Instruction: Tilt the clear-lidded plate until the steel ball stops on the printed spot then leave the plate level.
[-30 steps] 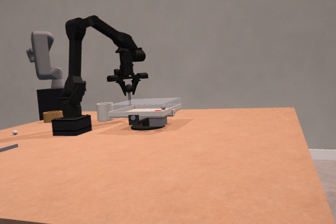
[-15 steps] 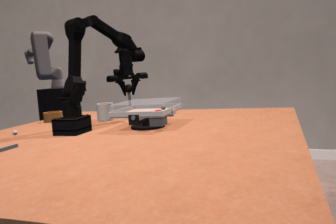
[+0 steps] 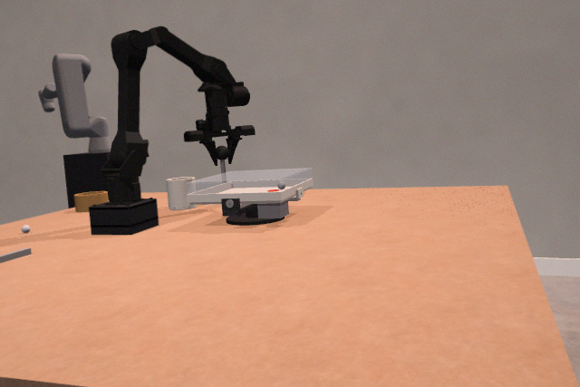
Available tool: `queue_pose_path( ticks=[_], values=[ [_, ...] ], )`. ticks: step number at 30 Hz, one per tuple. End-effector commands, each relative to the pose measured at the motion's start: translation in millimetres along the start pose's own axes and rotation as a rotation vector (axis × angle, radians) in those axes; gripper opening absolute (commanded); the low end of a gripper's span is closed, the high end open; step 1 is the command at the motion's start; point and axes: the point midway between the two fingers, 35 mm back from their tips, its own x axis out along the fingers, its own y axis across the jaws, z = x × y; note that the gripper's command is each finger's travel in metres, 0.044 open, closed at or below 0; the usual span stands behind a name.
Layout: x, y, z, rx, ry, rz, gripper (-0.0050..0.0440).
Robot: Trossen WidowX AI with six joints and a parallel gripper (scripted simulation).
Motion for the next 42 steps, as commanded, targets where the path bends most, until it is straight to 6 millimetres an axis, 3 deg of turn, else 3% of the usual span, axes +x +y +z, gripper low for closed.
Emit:
queue_pose_path(
  ticks=[1, 42],
  values=[
    [0.8, 2.7, -0.7, -0.002, 0.004, 0.003, 0.0150],
    [0.8, -1.2, -0.8, -0.002, 0.004, 0.007, 0.0150]
  ],
)
